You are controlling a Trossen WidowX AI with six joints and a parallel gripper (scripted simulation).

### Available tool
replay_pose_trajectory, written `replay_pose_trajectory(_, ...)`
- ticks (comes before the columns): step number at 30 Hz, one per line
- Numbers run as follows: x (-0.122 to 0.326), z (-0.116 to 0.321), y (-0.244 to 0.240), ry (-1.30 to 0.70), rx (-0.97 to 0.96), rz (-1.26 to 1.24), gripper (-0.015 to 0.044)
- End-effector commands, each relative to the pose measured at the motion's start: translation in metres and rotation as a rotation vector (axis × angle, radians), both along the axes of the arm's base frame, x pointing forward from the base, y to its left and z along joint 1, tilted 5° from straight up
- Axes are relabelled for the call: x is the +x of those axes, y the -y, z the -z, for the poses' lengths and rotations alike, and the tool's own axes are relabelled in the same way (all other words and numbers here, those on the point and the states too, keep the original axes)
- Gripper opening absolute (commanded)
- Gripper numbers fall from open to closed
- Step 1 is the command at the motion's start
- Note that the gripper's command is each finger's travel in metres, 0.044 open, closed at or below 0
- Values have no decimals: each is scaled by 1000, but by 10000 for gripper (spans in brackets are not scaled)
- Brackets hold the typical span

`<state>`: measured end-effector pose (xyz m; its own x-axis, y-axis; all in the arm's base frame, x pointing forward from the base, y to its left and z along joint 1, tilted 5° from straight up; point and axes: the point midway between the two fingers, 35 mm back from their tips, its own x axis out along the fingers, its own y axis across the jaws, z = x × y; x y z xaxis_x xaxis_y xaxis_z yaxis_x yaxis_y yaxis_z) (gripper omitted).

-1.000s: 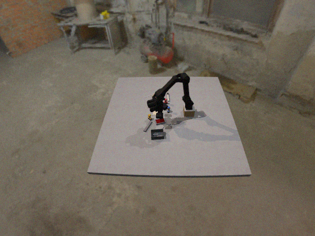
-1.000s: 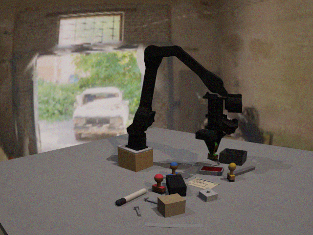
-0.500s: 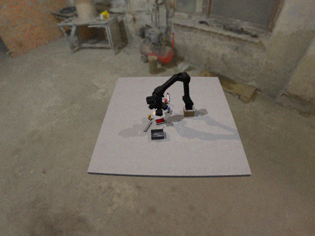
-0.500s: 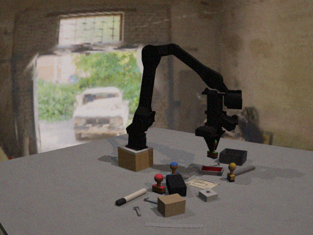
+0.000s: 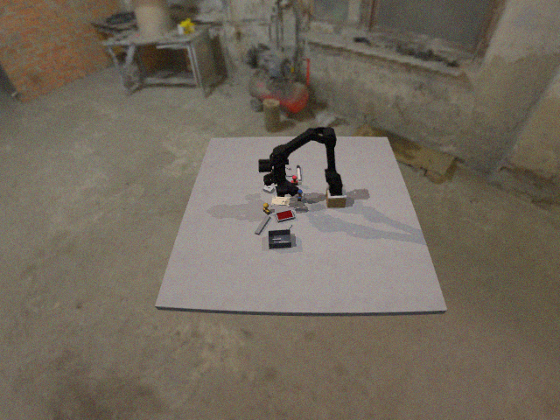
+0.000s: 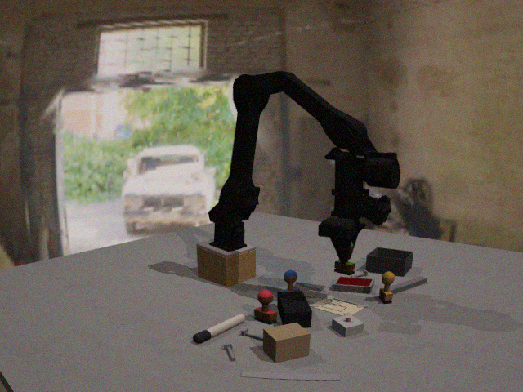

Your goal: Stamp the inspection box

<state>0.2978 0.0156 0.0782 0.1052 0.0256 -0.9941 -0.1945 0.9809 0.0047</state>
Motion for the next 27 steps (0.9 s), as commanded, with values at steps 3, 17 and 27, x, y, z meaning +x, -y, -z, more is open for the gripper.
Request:
replay_pose_trajectory(3,0,0,25,0,-3,-64,0)
replay_pose_trajectory(17,1,6,33,2,-4,-81,0)
replay_pose_trajectory(27,2,13,33,3,-4,-81,0)
